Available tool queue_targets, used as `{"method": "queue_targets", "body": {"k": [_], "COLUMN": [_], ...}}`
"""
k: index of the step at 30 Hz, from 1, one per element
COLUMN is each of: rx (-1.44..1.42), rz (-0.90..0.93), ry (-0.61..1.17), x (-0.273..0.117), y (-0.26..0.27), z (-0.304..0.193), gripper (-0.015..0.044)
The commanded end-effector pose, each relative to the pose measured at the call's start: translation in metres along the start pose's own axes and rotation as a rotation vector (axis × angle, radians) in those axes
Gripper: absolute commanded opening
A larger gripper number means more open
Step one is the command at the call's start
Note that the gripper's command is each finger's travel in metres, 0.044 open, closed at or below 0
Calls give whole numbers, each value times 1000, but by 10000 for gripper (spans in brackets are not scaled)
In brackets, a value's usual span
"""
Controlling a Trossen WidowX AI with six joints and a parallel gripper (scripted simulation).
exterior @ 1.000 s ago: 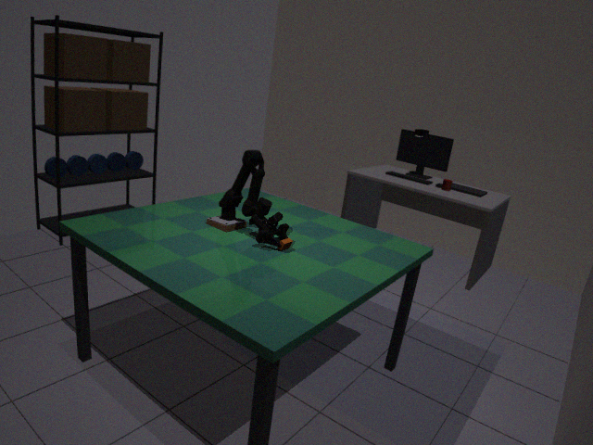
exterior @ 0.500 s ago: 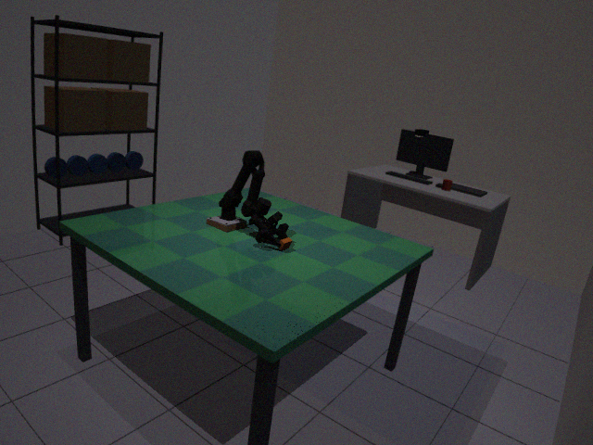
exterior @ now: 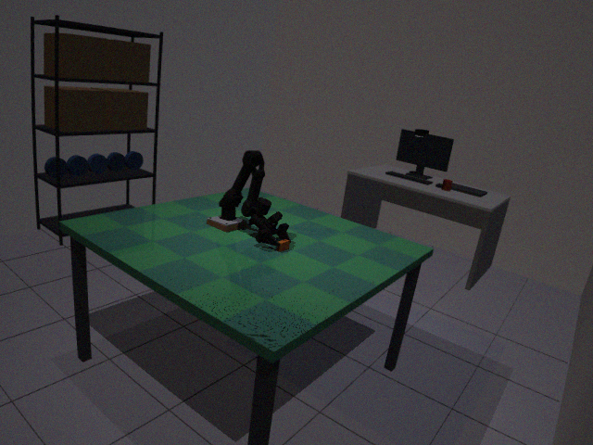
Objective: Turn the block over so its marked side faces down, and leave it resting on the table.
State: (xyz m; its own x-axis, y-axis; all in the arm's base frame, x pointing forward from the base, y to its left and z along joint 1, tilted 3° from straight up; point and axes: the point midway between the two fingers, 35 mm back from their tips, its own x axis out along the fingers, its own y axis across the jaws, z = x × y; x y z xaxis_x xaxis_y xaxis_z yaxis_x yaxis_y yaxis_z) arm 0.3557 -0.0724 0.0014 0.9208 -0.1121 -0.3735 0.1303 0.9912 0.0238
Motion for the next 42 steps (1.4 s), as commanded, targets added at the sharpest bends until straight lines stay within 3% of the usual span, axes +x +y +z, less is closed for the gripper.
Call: {"method": "queue_targets", "body": {"k": [1, 34, 42], "rx": [3, 3, 3], "rz": [5, 4, 0], "ry": [-2, 4, 259], "x": [0, 1, 12], "y": [1, 0, -3], "z": [0, 0, 19], "gripper": [440, 440, 440]}}
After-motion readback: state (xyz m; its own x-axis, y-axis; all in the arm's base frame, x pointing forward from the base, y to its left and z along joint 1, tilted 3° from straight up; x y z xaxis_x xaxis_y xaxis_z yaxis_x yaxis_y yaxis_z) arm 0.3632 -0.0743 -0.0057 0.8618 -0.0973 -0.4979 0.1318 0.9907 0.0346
